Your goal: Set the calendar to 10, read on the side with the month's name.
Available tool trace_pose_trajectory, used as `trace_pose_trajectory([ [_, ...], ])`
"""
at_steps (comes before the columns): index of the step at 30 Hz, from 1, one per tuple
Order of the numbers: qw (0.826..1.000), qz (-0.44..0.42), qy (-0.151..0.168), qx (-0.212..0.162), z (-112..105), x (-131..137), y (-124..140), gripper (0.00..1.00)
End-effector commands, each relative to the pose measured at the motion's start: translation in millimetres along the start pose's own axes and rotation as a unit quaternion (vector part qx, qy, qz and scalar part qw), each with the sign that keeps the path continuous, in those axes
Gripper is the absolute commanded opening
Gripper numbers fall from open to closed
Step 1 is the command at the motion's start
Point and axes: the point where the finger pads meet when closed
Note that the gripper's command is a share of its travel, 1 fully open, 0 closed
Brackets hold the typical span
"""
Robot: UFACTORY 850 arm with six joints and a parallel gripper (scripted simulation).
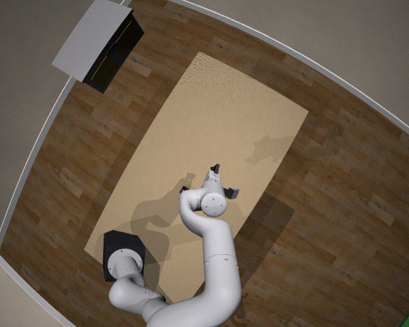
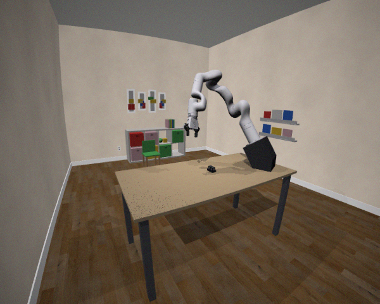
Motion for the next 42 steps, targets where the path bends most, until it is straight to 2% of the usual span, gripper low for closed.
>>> trace_pose_trajectory([
  [1, 1.0, 0.0, -0.001, 0.0, -1, -1, 0, 1.0],
  [19, 1.0, -0.005, 0.001, 0.001, 1, 1, 0, 1.0],
  [23, 0.995, -0.092, 0.028, 0.019, 28, 27, 5, 1.0],
  [27, 0.989, -0.141, 0.042, 0.028, 42, 42, 8, 1.0],
  [32, 0.969, -0.234, 0.067, 0.041, 66, 69, 12, 1.0],
  [35, 0.966, -0.246, 0.071, 0.043, 70, 73, 13, 1.0],
  [36, 0.952, -0.293, 0.082, 0.048, 81, 86, 15, 1.0],
  [38, 0.948, -0.304, 0.085, 0.049, 84, 89, 15, 1.0],
  [42, 0.918, -0.379, 0.101, 0.055, 102, 110, 19, 1.0],
])
Point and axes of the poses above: the point where the finger pads meet when closed, its own z axis out along the fingers, its own x axis across the jaws, y = z × x, and after that the axes turned 15 degrees about z, right-handed
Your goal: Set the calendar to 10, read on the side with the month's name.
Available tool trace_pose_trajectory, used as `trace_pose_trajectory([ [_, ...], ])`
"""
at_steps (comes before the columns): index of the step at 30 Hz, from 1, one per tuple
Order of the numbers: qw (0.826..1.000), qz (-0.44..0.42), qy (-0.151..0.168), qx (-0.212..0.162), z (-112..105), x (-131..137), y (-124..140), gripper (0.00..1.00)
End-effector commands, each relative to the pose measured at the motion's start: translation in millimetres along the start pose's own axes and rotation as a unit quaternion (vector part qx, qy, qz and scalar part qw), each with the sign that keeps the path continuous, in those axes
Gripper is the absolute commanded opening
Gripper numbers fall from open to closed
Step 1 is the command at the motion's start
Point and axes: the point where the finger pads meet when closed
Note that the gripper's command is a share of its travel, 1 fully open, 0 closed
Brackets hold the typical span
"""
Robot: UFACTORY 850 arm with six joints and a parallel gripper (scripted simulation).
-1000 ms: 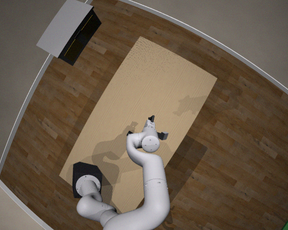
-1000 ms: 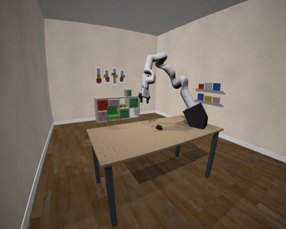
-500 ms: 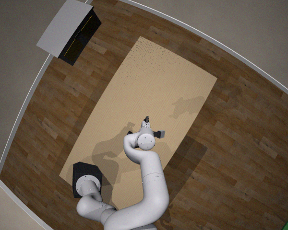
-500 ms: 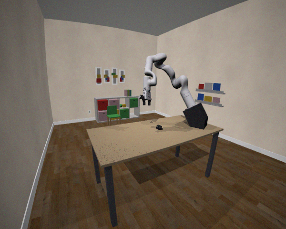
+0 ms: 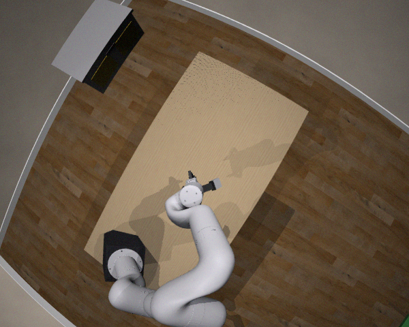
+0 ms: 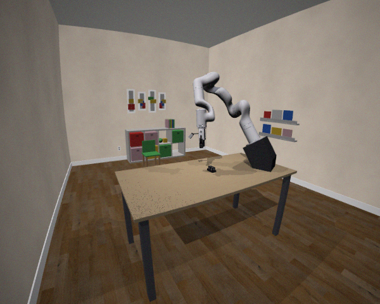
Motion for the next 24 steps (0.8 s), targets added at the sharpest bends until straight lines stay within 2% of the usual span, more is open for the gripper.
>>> trace_pose_trajectory([
  [1, 0.996, -0.084, 0.014, 0.015, 21, 11, 17, 1.0],
  [7, 0.982, -0.187, 0.031, 0.023, 45, 24, 37, 1.0],
  [9, 0.982, -0.187, 0.031, 0.023, 45, 24, 37, 1.0],
  [11, 0.967, -0.249, 0.039, 0.027, 58, 32, 50, 1.0],
  [13, 0.964, -0.263, 0.04, 0.027, 61, 33, 53, 1.0],
  [16, 0.944, -0.325, 0.046, 0.03, 74, 41, 67, 1.0],
  [20, 0.932, -0.358, 0.048, 0.031, 81, 45, 74, 1.0],
  [24, 0.932, -0.359, 0.048, 0.031, 81, 45, 74, 1.0],
])
Point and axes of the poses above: the point where the finger pads meet when closed, its own z axis out along the fingers, its own x axis across the jaws, y = z × x, and after that the axes turned 15 degrees about z, right-handed
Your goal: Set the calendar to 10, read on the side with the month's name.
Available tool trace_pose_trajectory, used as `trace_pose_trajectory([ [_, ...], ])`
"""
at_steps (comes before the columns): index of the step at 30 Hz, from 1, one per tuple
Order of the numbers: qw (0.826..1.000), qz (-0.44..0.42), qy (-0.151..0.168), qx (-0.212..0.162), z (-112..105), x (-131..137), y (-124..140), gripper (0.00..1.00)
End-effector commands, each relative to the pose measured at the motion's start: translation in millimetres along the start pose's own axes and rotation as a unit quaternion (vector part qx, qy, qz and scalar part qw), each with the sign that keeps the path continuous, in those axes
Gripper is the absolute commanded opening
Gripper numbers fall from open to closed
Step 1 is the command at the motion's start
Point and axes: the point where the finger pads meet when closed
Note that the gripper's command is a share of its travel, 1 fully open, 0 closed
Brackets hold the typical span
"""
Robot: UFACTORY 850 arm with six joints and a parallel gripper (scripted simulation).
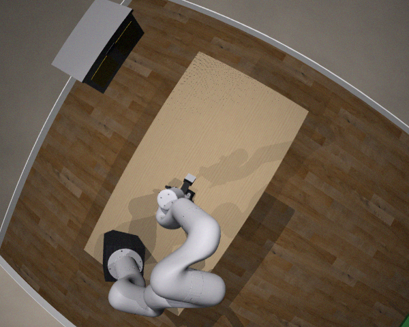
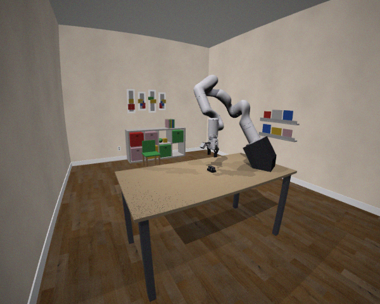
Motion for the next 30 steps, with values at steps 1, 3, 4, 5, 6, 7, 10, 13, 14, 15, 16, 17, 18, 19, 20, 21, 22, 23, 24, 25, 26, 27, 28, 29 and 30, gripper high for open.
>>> trace_pose_trajectory([
  [1, 1.0, -0.007, 0.0, 0.005, 1, -1, 1, 1.0],
  [3, 1.0, -0.007, 0.0, 0.005, 1, -1, 1, 1.0],
  [4, 1.0, -0.007, 0.0, 0.005, 1, -1, 1, 1.0],
  [5, 1.0, -0.007, 0.0, 0.005, 1, -1, 1, 1.0],
  [6, 1.0, -0.007, 0.0, 0.005, 1, -1, 1, 1.0],
  [7, 1.0, -0.007, 0.0, 0.005, 1, -1, 1, 1.0],
  [10, 1.0, -0.007, 0.0, 0.005, 1, -1, 1, 1.0],
  [13, 1.0, -0.009, 0.0, 0.005, 1, 0, 1, 1.0],
  [14, 1.0, -0.018, 0.001, 0.005, 2, 2, 3, 1.0],
  [15, 0.999, -0.038, 0.002, 0.005, 4, 6, 6, 1.0],
  [16, 0.997, -0.071, 0.005, 0.005, 6, 14, 12, 1.0],
  [17, 0.995, -0.102, 0.007, 0.005, 9, 20, 18, 1.0],
  [18, 0.995, -0.102, 0.007, 0.005, 9, 20, 18, 1.0],
  [19, 0.995, -0.102, 0.007, 0.005, 9, 20, 18, 1.0],
  [20, 0.993, -0.117, 0.007, 0.005, 10, 24, 21, 1.0],
  [21, 0.987, -0.158, 0.009, 0.005, 12, 32, 29, 1.0],
  [22, 0.985, -0.171, 0.01, 0.005, 13, 35, 32, 1.0],
  [23, 0.985, -0.173, 0.01, 0.005, 13, 35, 32, 1.0],
  [24, 0.979, -0.202, 0.011, 0.004, 15, 41, 38, 1.0],
  [25, 0.976, -0.219, 0.011, 0.004, 16, 44, 42, 1.0],
  [26, 0.972, -0.235, 0.011, 0.004, 16, 47, 45, 1.0],
  [27, 0.968, -0.251, 0.012, 0.004, 17, 50, 48, 1.0],
  [28, 0.963, -0.269, 0.012, 0.004, 18, 53, 52, 1.0],
  [29, 0.958, -0.286, 0.012, 0.003, 19, 57, 56, 1.0],
  [30, 0.955, -0.297, 0.012, 0.003, 19, 59, 58, 1.0],
])
Point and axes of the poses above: the point where the finger pads meet when closed, its own z axis out along the fingers, its own x axis across the jaws, y = z × x, and after that the axes turned 15 degrees about z, right-handed
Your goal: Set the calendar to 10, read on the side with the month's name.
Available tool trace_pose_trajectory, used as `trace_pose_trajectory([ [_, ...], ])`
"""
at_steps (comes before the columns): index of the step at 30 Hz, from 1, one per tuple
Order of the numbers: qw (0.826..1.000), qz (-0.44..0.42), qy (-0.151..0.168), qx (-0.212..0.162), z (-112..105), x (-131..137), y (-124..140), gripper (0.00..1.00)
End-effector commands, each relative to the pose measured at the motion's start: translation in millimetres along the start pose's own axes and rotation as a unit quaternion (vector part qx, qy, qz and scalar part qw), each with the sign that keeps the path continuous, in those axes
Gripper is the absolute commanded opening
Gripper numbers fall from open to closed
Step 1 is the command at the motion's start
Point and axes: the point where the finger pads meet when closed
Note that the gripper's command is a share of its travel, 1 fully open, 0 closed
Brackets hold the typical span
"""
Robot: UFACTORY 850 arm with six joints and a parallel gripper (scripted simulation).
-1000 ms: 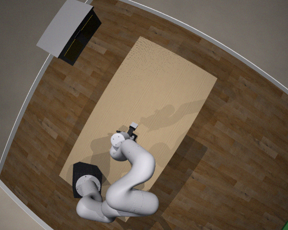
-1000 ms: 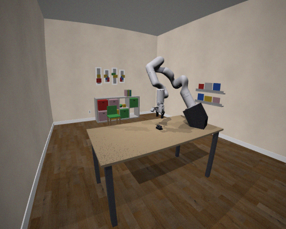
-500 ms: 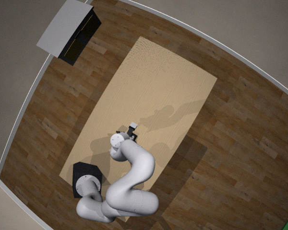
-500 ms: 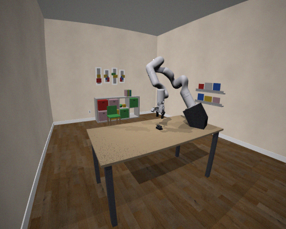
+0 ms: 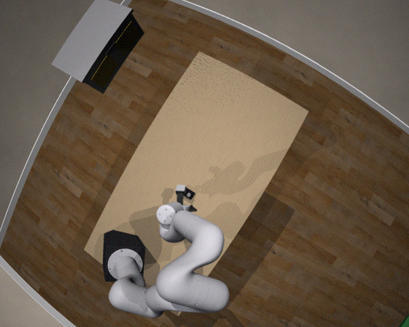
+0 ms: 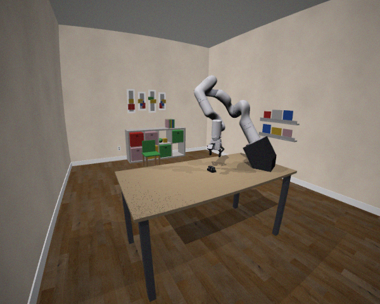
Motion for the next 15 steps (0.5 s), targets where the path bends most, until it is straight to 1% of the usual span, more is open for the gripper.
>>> trace_pose_trajectory([
  [1, 0.996, -0.086, -0.001, 0.001, 3, 6, 22, 1.0],
  [3, 0.993, -0.121, -0.002, 0.002, 4, 7, 31, 1.0],
  [6, 0.992, -0.126, -0.002, 0.002, 5, 8, 33, 1.0],
  [7, 0.984, -0.181, -0.004, 0.003, 6, 9, 48, 1.0],
  [10, 0.975, -0.223, -0.006, 0.004, 6, 10, 59, 1.0],
  [11, 0.974, -0.225, -0.006, 0.004, 6, 10, 60, 1.0],
  [13, 0.962, -0.273, -0.009, 0.007, 7, 10, 73, 1.0],
  [15, 0.959, -0.284, -0.01, 0.007, 7, 10, 76, 1.0],
])
Point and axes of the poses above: the point where the finger pads meet when closed, its own z axis out along the fingers, its own x axis across the jaws, y = z × x, and after that the axes turned 15 degrees about z, right-handed
